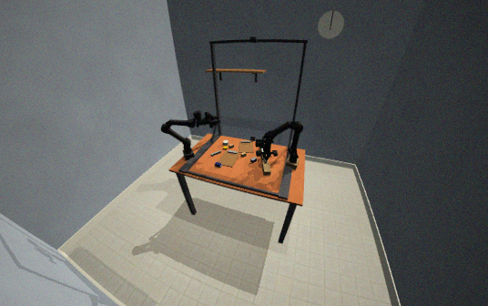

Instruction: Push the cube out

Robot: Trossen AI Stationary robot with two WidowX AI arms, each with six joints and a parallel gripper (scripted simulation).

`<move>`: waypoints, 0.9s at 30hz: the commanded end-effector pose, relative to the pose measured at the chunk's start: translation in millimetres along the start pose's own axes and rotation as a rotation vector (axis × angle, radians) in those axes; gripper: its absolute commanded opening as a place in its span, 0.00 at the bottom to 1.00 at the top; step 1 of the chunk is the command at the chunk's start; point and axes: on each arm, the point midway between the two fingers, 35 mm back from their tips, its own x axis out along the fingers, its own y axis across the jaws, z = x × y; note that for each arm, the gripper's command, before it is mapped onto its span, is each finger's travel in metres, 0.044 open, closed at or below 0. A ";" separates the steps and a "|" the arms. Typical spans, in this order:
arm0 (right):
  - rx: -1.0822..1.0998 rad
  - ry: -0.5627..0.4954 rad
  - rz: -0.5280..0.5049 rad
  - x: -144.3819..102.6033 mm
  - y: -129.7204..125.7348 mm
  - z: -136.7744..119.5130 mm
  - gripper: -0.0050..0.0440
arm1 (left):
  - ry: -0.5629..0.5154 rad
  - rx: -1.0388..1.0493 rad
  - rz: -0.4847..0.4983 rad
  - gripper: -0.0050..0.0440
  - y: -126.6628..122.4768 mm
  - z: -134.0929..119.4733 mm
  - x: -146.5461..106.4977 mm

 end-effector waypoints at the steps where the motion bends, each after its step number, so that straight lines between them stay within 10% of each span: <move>1: 0.006 -0.017 -0.002 -1.2 -0.3 6.5 0.92 | -0.002 -0.006 0.013 0.10 1.7 0.2 -20.4; 12: 0.006 -0.017 -0.002 -1.2 -0.3 6.5 0.92 | -0.001 -0.007 0.015 0.10 1.2 0.1 -66.0; 27: 0.006 -0.017 -0.002 -1.2 -0.3 6.5 0.92 | -0.002 -0.007 0.013 0.10 -0.4 0.0 -57.3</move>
